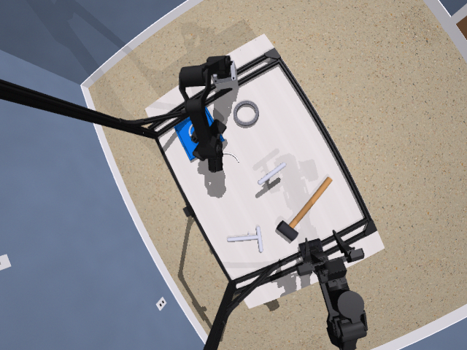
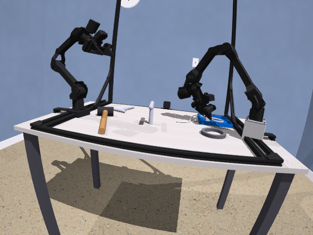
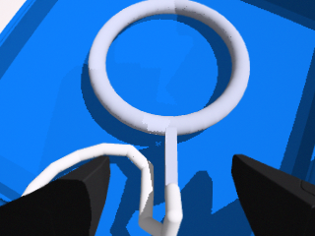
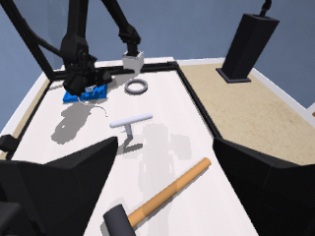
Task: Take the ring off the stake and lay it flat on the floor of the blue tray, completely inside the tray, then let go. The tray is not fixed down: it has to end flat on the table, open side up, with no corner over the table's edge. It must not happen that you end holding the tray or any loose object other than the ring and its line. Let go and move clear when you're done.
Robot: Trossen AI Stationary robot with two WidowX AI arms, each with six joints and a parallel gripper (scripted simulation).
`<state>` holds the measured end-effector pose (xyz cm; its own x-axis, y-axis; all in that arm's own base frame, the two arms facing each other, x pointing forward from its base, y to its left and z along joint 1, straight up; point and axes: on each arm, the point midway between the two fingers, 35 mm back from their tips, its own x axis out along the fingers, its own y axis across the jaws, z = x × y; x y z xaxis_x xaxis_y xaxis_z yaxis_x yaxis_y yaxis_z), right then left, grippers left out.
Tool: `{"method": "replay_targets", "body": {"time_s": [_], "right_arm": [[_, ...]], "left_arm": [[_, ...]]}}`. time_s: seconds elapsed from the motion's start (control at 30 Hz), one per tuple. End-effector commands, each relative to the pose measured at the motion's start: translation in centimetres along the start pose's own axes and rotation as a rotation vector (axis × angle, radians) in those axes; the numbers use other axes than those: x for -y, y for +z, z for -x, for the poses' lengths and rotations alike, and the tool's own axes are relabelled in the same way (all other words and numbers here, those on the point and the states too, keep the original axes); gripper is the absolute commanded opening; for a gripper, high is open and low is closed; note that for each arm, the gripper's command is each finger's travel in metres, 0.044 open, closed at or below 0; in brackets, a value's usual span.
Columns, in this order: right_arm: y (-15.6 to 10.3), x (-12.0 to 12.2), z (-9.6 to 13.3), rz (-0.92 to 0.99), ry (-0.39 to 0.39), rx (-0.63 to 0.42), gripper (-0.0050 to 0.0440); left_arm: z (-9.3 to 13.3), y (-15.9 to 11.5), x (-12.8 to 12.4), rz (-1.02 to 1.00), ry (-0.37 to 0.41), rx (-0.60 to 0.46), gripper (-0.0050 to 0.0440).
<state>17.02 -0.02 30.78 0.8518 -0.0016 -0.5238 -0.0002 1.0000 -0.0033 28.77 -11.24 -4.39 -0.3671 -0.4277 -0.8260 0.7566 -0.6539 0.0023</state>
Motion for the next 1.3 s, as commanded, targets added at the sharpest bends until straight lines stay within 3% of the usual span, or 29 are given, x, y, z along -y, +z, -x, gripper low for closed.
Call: {"method": "replay_targets", "body": {"time_s": [0.0,0.33,0.47,0.7,1.27], "right_arm": [[-0.1,0.0,0.0,-0.003,0.002,-0.003,0.0400],[-0.1,0.0,0.0,-0.003,0.002,-0.003,0.0400],[-0.1,0.0,0.0,-0.003,0.002,-0.003,0.0400],[-0.1,0.0,0.0,-0.003,0.002,-0.003,0.0400],[-0.1,0.0,0.0,-0.003,0.002,-0.003,0.0400]], "left_arm": [[0.1,0.0,0.0,-0.001,0.001,-0.003,0.0384],[0.4,0.2,-0.1,-0.001,0.001,-0.003,0.0400],[6.9,3.7,-1.4,-0.027,0.039,-0.031,0.0400],[10.0,6.8,-0.1,-0.001,0.001,-0.001,0.0400],[9.7,6.8,0.1,0.007,-0.008,0.007,0.0400]]}}
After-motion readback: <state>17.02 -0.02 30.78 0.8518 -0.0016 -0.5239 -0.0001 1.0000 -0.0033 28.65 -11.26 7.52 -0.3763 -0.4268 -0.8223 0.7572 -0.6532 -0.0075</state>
